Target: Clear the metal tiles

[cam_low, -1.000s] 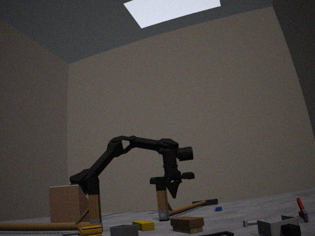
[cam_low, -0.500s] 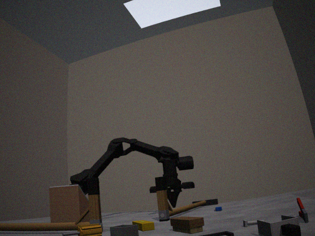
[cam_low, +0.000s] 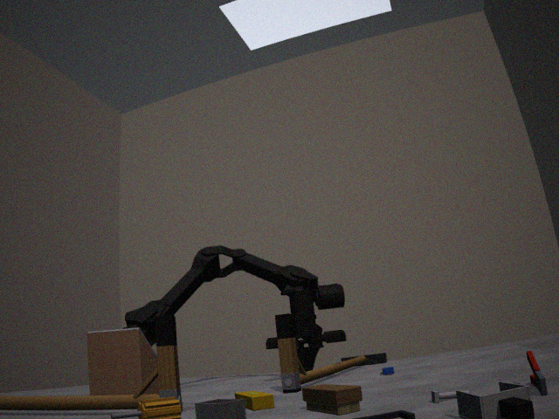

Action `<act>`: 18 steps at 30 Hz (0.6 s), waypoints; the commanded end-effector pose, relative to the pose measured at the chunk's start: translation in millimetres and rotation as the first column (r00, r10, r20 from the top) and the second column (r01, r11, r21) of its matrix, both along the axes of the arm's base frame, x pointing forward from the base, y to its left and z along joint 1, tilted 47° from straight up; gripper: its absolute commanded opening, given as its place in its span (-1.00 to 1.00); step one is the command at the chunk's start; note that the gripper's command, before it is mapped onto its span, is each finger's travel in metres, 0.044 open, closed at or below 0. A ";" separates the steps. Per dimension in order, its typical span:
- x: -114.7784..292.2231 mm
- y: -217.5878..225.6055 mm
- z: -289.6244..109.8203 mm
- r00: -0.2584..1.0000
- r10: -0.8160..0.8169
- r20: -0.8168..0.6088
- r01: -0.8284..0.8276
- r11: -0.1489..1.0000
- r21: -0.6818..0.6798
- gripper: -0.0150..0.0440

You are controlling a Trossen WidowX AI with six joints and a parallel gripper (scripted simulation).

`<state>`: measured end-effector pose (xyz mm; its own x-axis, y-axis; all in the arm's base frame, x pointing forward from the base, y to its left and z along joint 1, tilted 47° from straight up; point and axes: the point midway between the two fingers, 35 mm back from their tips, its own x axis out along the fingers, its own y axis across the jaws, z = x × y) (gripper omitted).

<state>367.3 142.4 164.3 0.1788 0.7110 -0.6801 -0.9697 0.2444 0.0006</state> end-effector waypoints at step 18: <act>22.0 -3.6 4.1 1.000 -0.004 0.001 0.004 1.000 -0.003 -0.49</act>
